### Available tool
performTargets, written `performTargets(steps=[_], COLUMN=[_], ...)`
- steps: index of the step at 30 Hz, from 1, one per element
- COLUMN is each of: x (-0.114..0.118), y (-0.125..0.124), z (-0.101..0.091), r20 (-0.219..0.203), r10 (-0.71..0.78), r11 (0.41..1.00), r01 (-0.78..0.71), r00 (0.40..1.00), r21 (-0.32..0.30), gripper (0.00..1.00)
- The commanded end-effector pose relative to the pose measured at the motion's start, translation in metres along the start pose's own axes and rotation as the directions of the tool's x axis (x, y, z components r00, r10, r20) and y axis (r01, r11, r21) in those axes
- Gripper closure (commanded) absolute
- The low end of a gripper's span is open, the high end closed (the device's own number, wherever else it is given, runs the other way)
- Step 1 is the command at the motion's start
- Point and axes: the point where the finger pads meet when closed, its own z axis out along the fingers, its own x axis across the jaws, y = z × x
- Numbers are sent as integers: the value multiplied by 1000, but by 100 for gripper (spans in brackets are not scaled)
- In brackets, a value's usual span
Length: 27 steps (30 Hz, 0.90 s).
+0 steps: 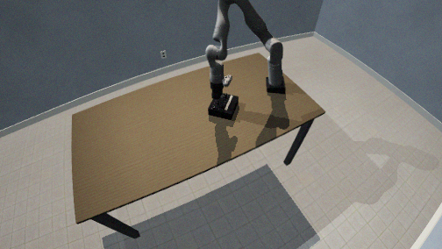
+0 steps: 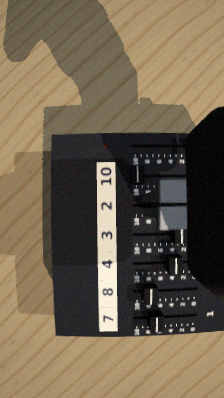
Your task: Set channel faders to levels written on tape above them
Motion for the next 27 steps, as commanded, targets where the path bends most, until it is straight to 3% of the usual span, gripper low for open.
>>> performTargets(steps=[1, 10, 27], x=[1, 1, 1], y=[-1, -1, -1], z=[-1, -3, -39], r20=[-1, -1, -1], r10=[-2, -2, -2], r11=[1000, 1000, 1000], r01=[2, 2, 2], r00=[1000, 1000, 1000], r21=[-1, -1, -1], gripper=[100, 100, 100])
